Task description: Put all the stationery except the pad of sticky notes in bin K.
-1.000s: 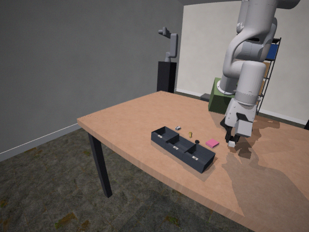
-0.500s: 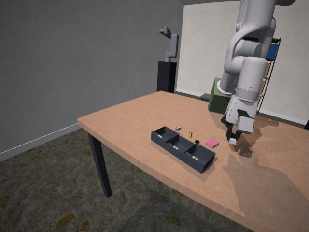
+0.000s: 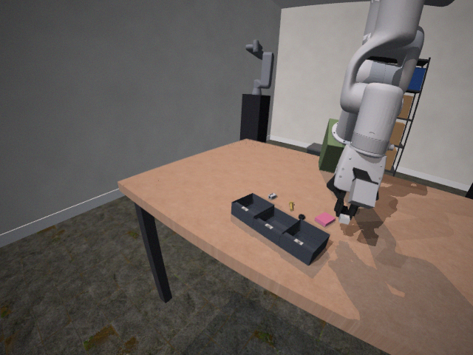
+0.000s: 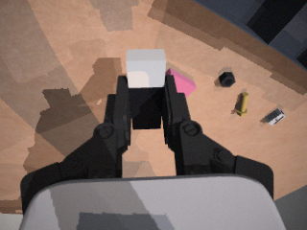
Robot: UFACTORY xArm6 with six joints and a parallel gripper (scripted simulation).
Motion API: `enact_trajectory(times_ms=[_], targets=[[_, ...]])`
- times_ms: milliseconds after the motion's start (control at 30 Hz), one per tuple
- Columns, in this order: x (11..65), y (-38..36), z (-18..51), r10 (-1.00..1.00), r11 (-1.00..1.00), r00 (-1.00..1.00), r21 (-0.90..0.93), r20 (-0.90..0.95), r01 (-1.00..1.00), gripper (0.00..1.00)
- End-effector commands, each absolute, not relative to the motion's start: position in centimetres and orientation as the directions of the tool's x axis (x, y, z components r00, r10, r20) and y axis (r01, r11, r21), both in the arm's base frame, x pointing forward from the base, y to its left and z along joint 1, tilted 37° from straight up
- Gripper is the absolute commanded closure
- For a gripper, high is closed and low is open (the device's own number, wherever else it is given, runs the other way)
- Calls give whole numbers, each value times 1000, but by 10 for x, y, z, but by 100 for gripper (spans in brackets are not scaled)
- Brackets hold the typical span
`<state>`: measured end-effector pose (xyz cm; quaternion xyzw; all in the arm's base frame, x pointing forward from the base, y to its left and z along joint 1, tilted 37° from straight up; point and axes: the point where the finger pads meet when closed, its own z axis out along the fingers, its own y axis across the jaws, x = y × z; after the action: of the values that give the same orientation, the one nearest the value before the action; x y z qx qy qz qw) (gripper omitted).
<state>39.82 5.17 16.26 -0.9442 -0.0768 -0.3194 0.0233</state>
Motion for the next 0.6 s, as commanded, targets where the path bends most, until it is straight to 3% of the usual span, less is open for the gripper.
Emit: enact_trajectory(times_ms=[0,567], targets=[[414,38,170,133,-982,783,-25,607,185,100],[468,-15,202,-372,-921,769,-307,520,-238,100]])
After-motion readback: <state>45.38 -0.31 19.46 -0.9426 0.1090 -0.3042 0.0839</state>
